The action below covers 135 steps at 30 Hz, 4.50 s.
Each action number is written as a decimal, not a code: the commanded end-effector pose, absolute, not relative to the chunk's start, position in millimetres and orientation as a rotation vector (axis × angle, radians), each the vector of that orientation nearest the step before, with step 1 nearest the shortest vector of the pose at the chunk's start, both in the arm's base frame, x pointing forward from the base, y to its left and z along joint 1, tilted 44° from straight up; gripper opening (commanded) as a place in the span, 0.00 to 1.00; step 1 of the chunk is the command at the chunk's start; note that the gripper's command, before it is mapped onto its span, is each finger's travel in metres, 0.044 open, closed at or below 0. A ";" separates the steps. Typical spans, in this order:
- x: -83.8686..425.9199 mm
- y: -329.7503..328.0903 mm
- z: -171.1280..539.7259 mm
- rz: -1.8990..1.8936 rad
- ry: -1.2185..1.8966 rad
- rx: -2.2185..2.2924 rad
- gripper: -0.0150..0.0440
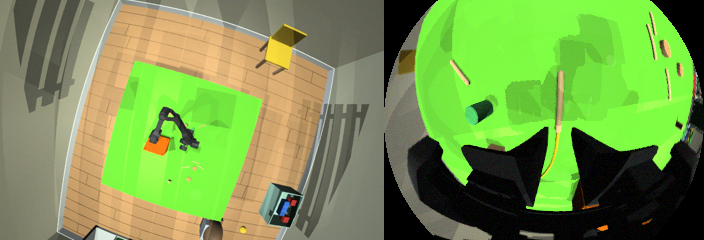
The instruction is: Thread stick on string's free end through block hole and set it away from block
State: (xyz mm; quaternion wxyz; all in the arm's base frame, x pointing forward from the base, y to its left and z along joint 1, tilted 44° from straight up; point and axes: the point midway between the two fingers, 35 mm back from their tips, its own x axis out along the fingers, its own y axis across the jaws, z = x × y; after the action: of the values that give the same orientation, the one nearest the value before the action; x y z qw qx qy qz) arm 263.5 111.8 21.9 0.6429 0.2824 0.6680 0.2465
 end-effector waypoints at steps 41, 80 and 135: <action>262.0 115.1 17.6 0.561 1.528 0.645 0.25; 260.8 85.8 48.2 0.557 1.529 0.656 0.25; 227.7 64.3 110.2 0.480 1.341 0.691 0.25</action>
State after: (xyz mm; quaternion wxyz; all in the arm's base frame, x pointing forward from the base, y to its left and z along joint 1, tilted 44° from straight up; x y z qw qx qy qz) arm 232.2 64.8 106.7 0.6998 0.3060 0.6076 0.2178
